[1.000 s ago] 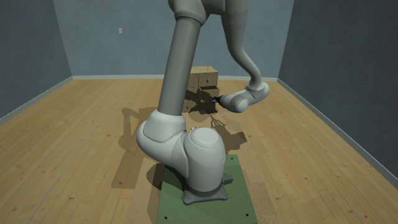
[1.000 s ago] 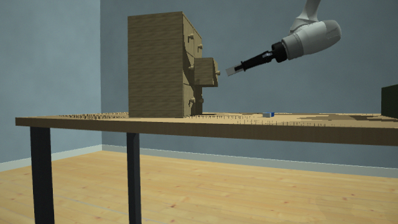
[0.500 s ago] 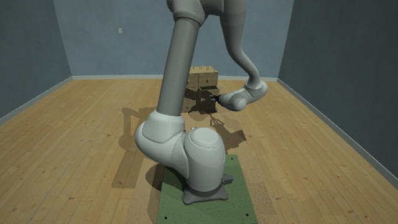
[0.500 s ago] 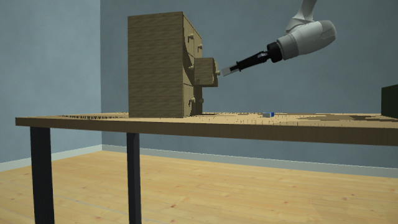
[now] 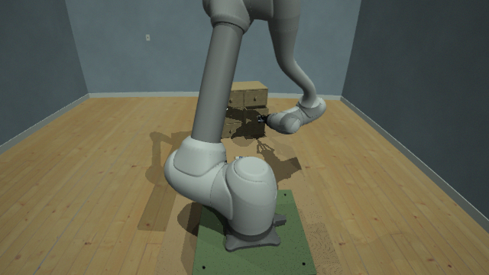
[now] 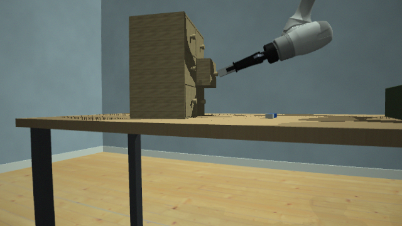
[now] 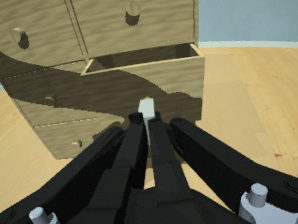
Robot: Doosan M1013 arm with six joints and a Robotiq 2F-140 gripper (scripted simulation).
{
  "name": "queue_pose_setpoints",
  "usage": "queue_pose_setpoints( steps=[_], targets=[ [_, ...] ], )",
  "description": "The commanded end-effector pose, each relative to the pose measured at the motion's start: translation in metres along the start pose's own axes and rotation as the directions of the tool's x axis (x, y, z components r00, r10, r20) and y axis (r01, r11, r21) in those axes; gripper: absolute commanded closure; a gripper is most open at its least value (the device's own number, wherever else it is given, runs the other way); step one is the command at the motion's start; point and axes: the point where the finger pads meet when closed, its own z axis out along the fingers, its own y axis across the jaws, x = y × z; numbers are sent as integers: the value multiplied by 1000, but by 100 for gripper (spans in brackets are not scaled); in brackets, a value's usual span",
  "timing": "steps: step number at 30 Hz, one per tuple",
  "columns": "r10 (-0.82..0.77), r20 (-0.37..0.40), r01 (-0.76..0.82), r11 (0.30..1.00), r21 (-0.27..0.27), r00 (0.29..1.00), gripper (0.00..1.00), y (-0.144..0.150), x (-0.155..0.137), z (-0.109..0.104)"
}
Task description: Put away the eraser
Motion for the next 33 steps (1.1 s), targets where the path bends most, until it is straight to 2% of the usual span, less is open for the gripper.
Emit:
queue_pose_setpoints(
  steps=[1, 22, 33],
  targets=[
    [0, 0, 0, 1000, 0, 1000, 100, 0, 3, 7],
    [0, 0, 0, 1000, 0, 1000, 100, 0, 13, 36],
    [0, 0, 0, 1000, 0, 1000, 100, 0, 16, 44]
  ],
)
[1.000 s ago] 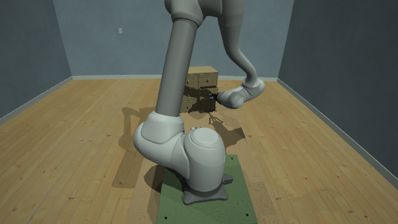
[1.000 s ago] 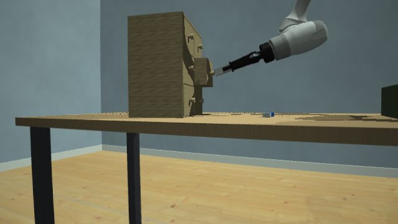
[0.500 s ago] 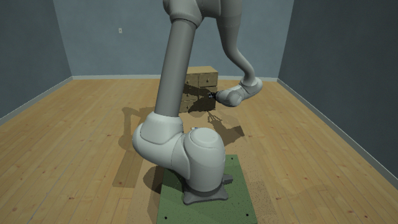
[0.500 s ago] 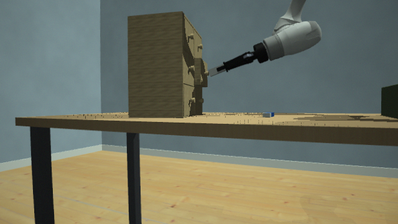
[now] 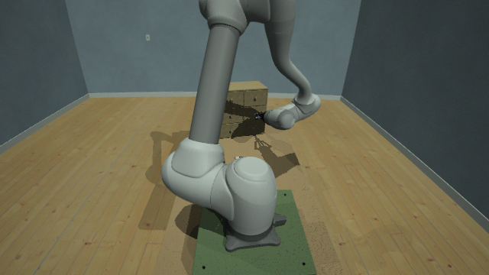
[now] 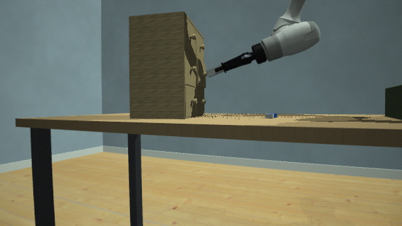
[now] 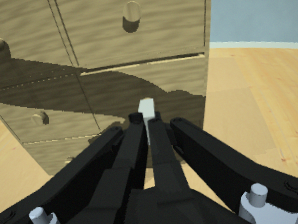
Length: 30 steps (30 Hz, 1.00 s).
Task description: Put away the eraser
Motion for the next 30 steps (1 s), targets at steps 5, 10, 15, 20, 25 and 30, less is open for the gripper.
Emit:
queue_pose_setpoints(
  steps=[5, 10, 15, 20, 25, 30],
  targets=[
    [0, 0, 0, 1000, 0, 1000, 100, 0, 2, 5],
    [0, 0, 0, 1000, 0, 1000, 100, 0, 2, 6],
    [0, 0, 0, 1000, 0, 1000, 100, 0, 3, 6],
    [0, 0, 0, 1000, 0, 1000, 100, 0, 3, 7],
    [0, 0, 0, 1000, 0, 1000, 100, 0, 3, 7],
    [0, 0, 0, 1000, 0, 1000, 100, 0, 3, 7]
  ],
)
